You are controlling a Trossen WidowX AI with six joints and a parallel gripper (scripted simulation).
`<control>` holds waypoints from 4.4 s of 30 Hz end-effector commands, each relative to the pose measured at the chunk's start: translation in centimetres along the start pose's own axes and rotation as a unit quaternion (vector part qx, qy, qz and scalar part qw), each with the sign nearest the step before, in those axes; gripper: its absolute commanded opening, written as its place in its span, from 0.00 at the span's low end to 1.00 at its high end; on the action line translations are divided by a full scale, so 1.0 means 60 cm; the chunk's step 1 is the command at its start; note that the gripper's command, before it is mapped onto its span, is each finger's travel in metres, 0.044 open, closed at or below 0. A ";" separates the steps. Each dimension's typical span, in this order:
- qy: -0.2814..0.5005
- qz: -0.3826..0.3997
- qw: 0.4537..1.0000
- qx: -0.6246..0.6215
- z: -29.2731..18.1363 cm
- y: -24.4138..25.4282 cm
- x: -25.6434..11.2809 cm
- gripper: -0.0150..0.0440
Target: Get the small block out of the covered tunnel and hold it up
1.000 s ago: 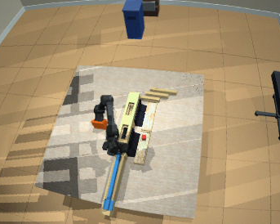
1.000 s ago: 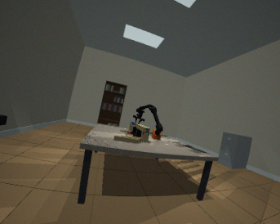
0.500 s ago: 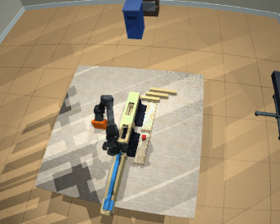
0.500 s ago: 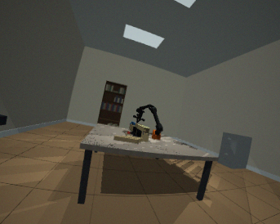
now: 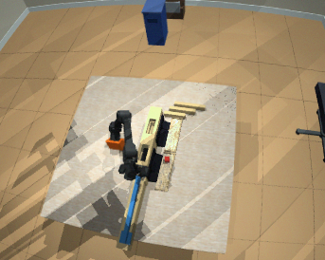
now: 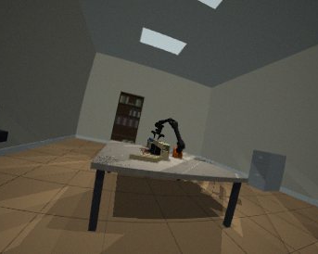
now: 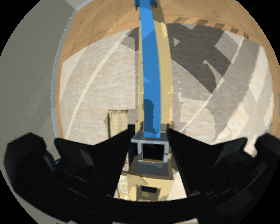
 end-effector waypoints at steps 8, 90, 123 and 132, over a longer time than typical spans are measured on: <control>-0.003 0.005 1.000 -0.001 0.003 0.007 -0.026 1.00; 0.125 -0.020 0.699 -0.704 -0.367 0.171 0.002 1.00; 0.123 -0.021 0.699 -0.704 -0.376 0.168 0.074 1.00; 0.123 -0.021 0.699 -0.704 -0.380 0.164 0.098 1.00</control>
Point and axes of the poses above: the point midway between the two fingers, 35 mm back from their tips, its own x axis out along the fingers, its own y axis across the jaws, z = x × y, the point moved 6 cm from there along -x, back along the fingers, and after that the axes turned 12 degrees about x, right-handed, at the moved point
